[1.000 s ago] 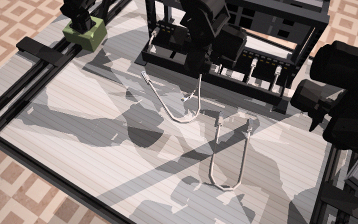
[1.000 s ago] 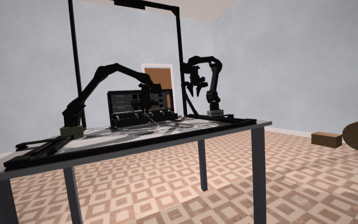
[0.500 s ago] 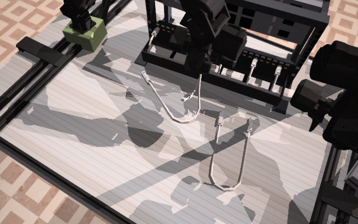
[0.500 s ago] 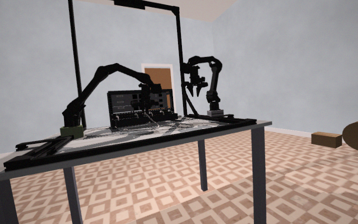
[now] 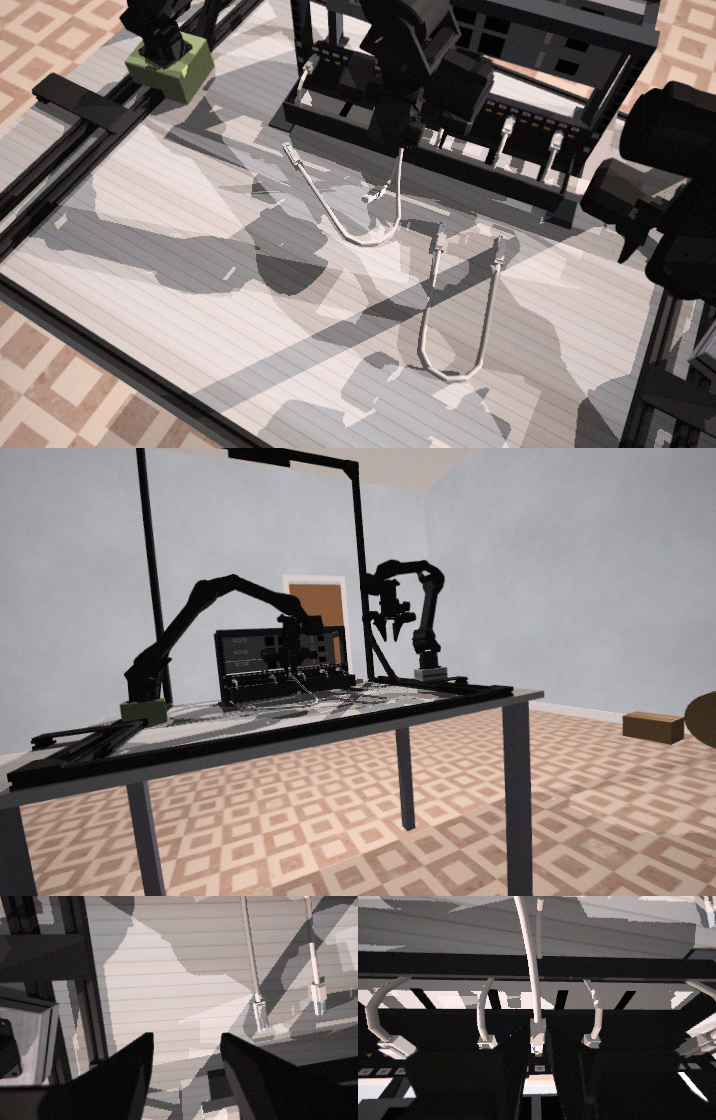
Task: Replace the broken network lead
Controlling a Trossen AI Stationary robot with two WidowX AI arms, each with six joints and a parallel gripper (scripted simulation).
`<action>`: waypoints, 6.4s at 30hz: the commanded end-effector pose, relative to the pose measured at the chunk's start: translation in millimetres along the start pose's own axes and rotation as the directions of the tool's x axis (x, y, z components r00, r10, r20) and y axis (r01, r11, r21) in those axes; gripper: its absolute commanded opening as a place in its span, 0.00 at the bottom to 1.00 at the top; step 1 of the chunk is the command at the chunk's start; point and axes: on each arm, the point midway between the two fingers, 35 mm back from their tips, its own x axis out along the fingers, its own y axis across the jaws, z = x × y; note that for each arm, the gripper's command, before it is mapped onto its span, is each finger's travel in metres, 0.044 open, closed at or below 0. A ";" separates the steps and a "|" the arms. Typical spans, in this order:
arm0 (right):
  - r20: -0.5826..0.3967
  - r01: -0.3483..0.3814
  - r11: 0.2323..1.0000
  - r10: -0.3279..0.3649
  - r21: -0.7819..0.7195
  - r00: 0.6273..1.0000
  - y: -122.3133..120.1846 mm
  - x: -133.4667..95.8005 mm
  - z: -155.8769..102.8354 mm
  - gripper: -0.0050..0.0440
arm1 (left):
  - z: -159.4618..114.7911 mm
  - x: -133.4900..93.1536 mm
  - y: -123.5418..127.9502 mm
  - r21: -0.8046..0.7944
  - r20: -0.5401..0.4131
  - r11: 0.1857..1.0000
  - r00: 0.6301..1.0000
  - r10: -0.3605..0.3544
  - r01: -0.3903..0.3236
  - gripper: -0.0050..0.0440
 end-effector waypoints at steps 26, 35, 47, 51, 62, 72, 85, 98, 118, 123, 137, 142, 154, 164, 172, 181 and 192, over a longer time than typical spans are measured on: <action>-0.004 -0.001 1.000 0.001 0.002 1.000 -3.0 1.3 -0.7 0.21 | 0.0 0.0 0.0 0.000 0.000 1.000 1.000 0.000 0.000 0.46; -0.004 -0.001 1.000 0.001 0.002 1.000 -3.0 1.3 -0.7 0.21 | 0.0 0.0 0.0 0.000 0.000 1.000 1.000 0.000 0.000 0.46; -0.004 -0.001 1.000 0.001 0.002 1.000 -3.1 2.8 -4.5 0.21 | 0.0 0.0 0.0 0.000 0.000 1.000 1.000 0.000 0.000 0.46; -0.004 -0.001 1.000 0.001 0.002 1.000 -3.1 2.8 -4.5 0.21 | 0.0 0.0 0.0 0.000 0.000 1.000 1.000 0.000 0.000 0.46; -0.004 -0.001 1.000 0.001 0.002 1.000 -3.2 4.3 -8.1 0.21 | 0.0 0.0 0.0 0.000 0.000 1.000 1.000 0.000 0.000 0.46; -0.004 -0.001 1.000 0.001 0.002 1.000 -3.2 4.3 -8.1 0.21 | 0.0 0.0 0.0 0.000 0.000 1.000 1.000 0.000 0.000 0.46; -0.004 -0.001 1.000 0.001 0.002 1.000 -3.1 6.0 -11.8 0.21 | 0.0 0.0 0.0 0.000 0.000 1.000 1.000 0.000 0.000 0.46; -0.004 -0.001 1.000 0.001 0.002 1.000 -3.2 7.7 -15.4 0.21 | 0.0 0.0 0.0 0.000 0.000 1.000 1.000 0.000 0.000 0.46; -0.004 -0.001 1.000 0.001 0.002 1.000 -3.5 9.2 -19.1 0.21 | 0.0 0.0 0.0 0.000 0.000 1.000 1.000 0.000 0.000 0.46; -0.004 -0.001 1.000 0.001 0.002 1.000 -3.5 9.2 -19.1 0.21 | 0.0 0.0 0.0 0.000 0.000 1.000 1.000 0.000 0.000 0.46; -0.004 -0.001 1.000 0.001 0.002 1.000 -3.6 10.7 -22.8 0.21 | 0.0 0.0 0.0 0.000 0.000 1.000 1.000 0.000 0.000 0.46; -0.004 -0.001 1.000 0.001 0.002 1.000 -3.6 10.7 -22.8 0.21 | 0.0 0.0 0.0 0.000 0.000 1.000 1.000 0.000 0.000 0.46; -0.004 -0.001 1.000 0.001 0.002 1.000 -3.6 12.4 -26.5 0.21 | 0.0 0.0 0.0 0.000 0.000 1.000 1.000 0.000 0.000 0.46; -0.004 -0.001 1.000 0.001 0.002 1.000 -3.5 14.0 -30.1 0.21 | 0.0 0.0 0.0 0.000 0.000 1.000 1.000 0.000 0.000 0.46; -0.004 -0.001 1.000 0.001 0.002 1.000 -3.5 14.0 -30.1 0.21 | 0.0 0.0 0.0 0.000 0.000 1.000 1.000 0.000 0.000 0.46; -0.004 -0.001 1.000 0.001 0.002 1.000 -3.3 15.7 -33.7 0.21 | 0.0 0.0 0.0 0.000 0.000 1.000 1.000 0.000 0.000 0.46; -0.004 -0.001 1.000 0.001 0.002 1.000 -3.3 15.7 -33.7 0.21 | 0.0 0.0 0.0 0.000 0.000 1.000 1.000 0.000 0.000 0.46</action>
